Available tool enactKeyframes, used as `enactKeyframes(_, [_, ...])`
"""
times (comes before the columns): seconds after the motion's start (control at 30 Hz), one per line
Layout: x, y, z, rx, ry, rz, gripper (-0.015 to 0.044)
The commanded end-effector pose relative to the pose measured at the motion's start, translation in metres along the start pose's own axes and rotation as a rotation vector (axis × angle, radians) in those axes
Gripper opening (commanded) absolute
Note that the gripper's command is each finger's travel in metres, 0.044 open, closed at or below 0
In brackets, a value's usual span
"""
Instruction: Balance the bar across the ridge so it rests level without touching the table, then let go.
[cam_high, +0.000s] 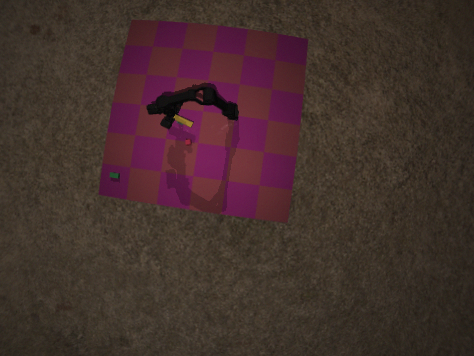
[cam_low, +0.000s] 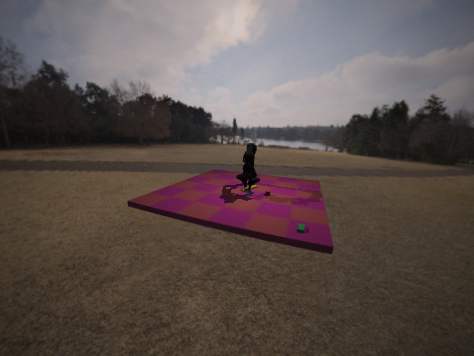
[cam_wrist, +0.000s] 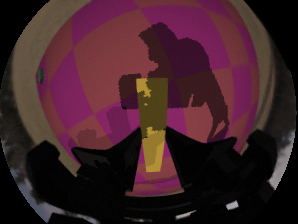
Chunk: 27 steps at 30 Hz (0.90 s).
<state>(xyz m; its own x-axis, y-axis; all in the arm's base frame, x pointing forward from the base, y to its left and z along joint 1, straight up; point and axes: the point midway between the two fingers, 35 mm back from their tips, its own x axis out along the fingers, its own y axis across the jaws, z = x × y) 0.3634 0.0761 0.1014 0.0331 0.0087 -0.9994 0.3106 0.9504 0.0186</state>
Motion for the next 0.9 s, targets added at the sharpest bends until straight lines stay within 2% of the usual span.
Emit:
enactKeyframes(0.0, [0.0008, -0.0001, 0.0005, 0.006, -0.002, -0.001, 0.0000])
enactKeyframes(0.87, [0.0029, -0.0002, 0.0006, 0.006, -0.002, -0.001, 0.0000])
